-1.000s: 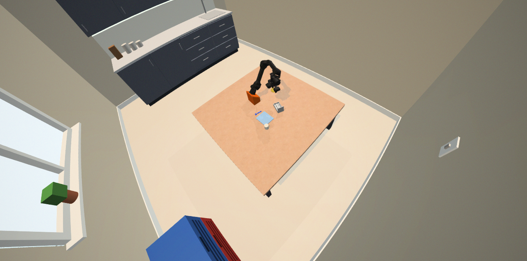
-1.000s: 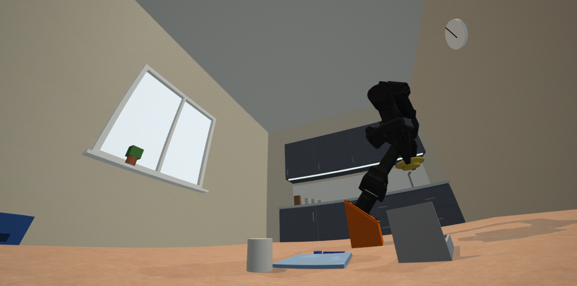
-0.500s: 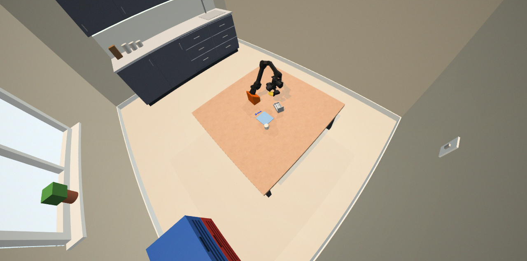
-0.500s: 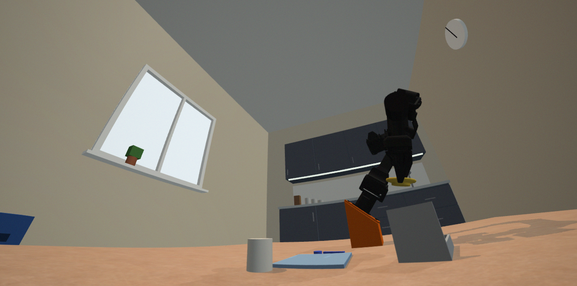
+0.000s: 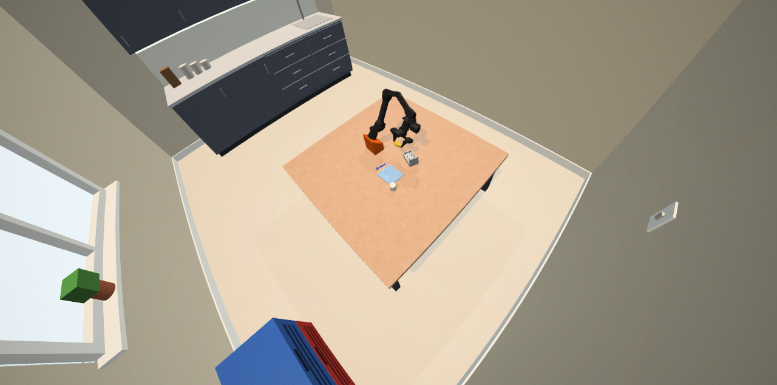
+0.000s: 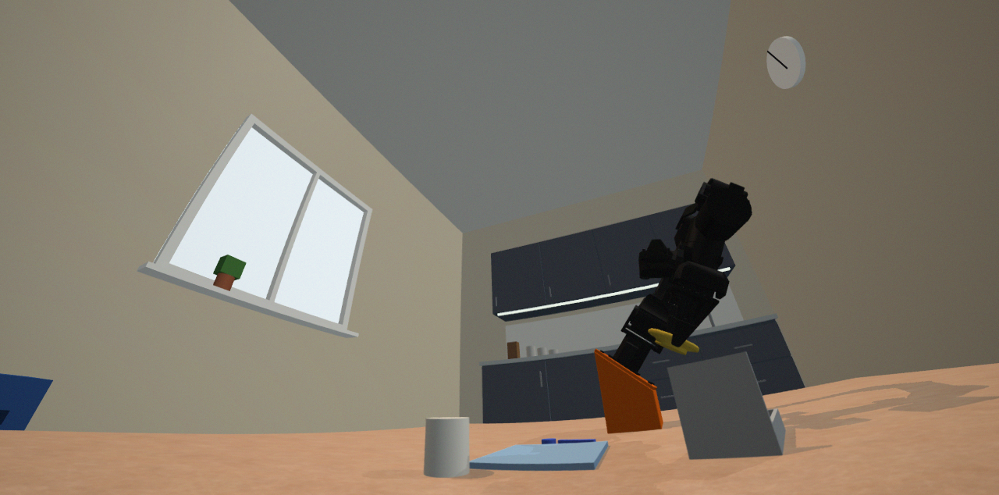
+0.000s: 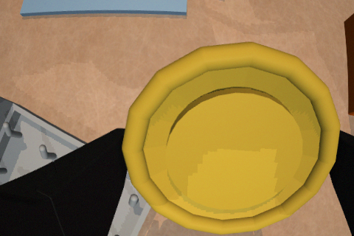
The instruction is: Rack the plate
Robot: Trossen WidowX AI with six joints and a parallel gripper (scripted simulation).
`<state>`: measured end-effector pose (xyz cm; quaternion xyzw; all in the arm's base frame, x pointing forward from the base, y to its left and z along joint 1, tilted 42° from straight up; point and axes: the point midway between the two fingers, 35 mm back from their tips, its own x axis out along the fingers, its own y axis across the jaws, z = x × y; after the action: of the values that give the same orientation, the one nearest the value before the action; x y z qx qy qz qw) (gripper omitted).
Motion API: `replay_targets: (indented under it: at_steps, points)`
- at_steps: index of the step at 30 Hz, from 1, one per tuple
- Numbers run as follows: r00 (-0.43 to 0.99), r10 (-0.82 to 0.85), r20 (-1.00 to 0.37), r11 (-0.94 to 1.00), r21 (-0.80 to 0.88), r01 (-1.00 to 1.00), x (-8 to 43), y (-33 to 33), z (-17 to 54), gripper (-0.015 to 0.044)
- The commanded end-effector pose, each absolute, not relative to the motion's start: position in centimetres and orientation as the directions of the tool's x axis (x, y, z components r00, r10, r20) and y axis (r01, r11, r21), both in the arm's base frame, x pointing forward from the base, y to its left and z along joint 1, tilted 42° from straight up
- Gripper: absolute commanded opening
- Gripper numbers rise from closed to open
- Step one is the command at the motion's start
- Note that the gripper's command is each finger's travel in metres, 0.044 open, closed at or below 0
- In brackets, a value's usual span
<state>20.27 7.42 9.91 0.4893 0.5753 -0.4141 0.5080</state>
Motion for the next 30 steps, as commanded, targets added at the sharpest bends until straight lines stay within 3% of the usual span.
replay_targets:
  at_steps: [1,15,30]
  points:
    - [0.034,0.077,-0.996,0.216,0.05,0.975,20.5,7.4,9.2,0.0]
    - [0.241,-0.135,-0.961,0.381,0.174,0.908,21.8,8.1,7.1,0.0]
    - [0.51,-0.256,-0.821,0.538,0.318,0.781,22.7,9.7,6.5,0.0]
